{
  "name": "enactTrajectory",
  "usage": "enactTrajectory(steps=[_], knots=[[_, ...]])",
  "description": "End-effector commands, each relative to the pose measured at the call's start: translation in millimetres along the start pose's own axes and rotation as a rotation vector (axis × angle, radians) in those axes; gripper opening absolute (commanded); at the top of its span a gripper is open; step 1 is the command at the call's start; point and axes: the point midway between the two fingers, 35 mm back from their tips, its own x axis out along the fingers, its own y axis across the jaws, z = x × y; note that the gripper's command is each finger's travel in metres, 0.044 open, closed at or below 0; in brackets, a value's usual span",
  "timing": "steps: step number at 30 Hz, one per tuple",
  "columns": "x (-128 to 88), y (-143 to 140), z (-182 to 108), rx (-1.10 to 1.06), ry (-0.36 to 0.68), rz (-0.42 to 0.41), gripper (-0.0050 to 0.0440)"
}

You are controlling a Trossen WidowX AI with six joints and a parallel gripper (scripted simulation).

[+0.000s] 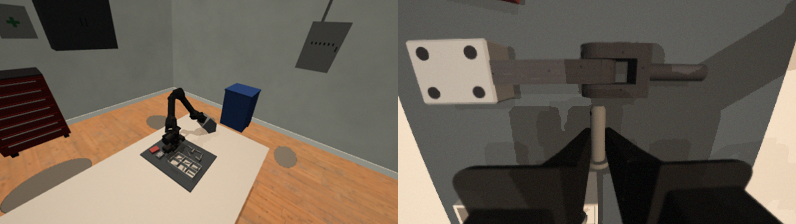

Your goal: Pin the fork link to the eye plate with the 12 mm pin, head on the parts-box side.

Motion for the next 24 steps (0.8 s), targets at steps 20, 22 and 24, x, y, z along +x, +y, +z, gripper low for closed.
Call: enactTrajectory(steps=[20,22,24], knots=[[0.7,-0.6,-0.4,-0.003,0.003,-0.001,0.0018],[0.8,-0.6,0.4,-0.003,0.003,-0.001,0.0018],[1.0,-0.6,1.7,-0.003,0.003,-0.001,0.0018]])
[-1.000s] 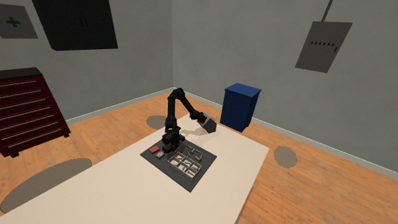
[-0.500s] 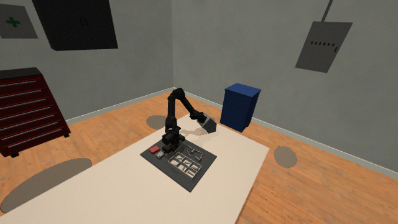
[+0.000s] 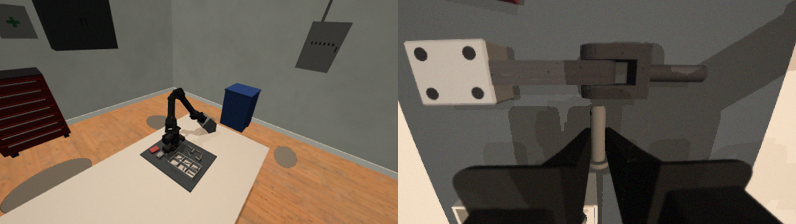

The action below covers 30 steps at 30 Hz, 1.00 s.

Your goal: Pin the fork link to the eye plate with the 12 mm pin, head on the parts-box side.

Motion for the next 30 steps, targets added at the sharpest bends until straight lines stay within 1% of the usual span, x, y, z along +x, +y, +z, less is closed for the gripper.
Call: enactTrajectory(steps=[1,30], knots=[[0.4,-0.3,1.9,-0.002,0.002,0.000,0.0018],[2.2,-0.3,15.5,-0.002,0.002,0.000,0.0018]])
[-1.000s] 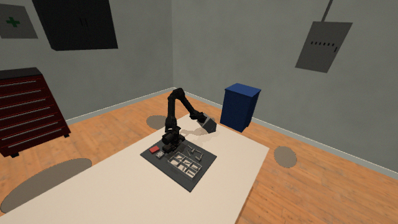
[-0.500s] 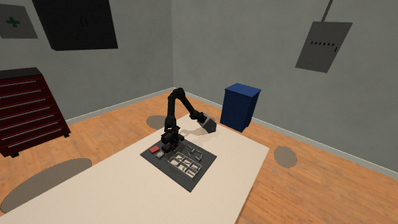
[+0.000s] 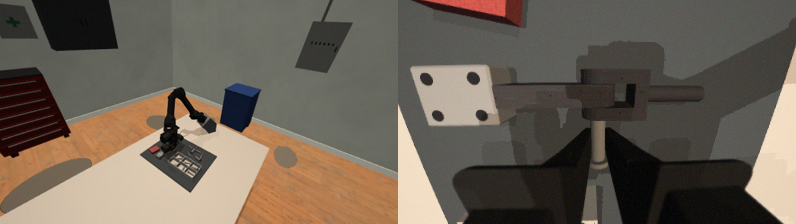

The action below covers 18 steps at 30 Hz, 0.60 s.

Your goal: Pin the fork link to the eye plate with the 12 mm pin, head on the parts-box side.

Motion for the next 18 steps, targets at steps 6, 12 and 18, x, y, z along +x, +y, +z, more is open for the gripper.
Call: enactTrajectory(steps=[6,12,18], knots=[[0.3,-0.3,4.0,-0.001,0.002,0.001,0.0018],[0.3,0.1,3.7,0.001,0.000,0.001,0.0090],[0.3,0.1,3.7,0.001,0.000,0.001,0.0095]])
